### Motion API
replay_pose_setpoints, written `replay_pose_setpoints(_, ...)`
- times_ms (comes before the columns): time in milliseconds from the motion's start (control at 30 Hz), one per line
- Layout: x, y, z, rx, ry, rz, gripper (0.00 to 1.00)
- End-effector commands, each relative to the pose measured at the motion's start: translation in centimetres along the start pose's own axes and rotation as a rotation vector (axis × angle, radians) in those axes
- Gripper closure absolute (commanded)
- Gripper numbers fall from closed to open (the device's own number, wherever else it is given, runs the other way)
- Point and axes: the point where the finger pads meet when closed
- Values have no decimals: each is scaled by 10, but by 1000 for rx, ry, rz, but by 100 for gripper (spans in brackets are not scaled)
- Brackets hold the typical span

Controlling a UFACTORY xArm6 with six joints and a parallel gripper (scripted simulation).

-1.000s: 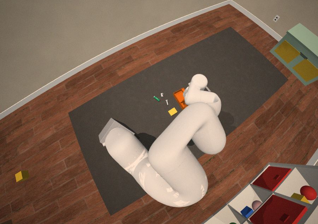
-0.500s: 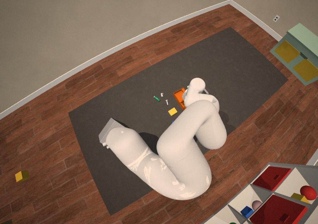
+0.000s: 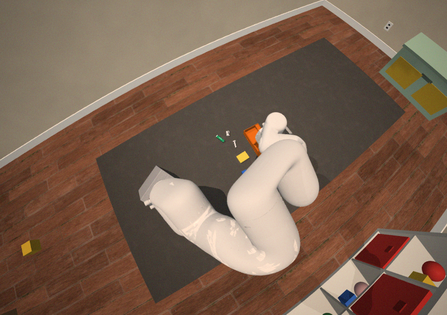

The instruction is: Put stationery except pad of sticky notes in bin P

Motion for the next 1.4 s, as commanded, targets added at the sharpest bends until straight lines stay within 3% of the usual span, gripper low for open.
replay_pose_setpoints(0, -1, 0, -1, 1, 3, -2, 93)
replay_pose_setpoints(1367, -6, 0, -1, 1, 3, -2, 93)
Point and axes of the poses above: the point where the finger pads meet when closed, its own x axis out along the fingers, its own y axis across the jaws, z = x × y, and after that the axes turned 15 degrees about x, right-handed
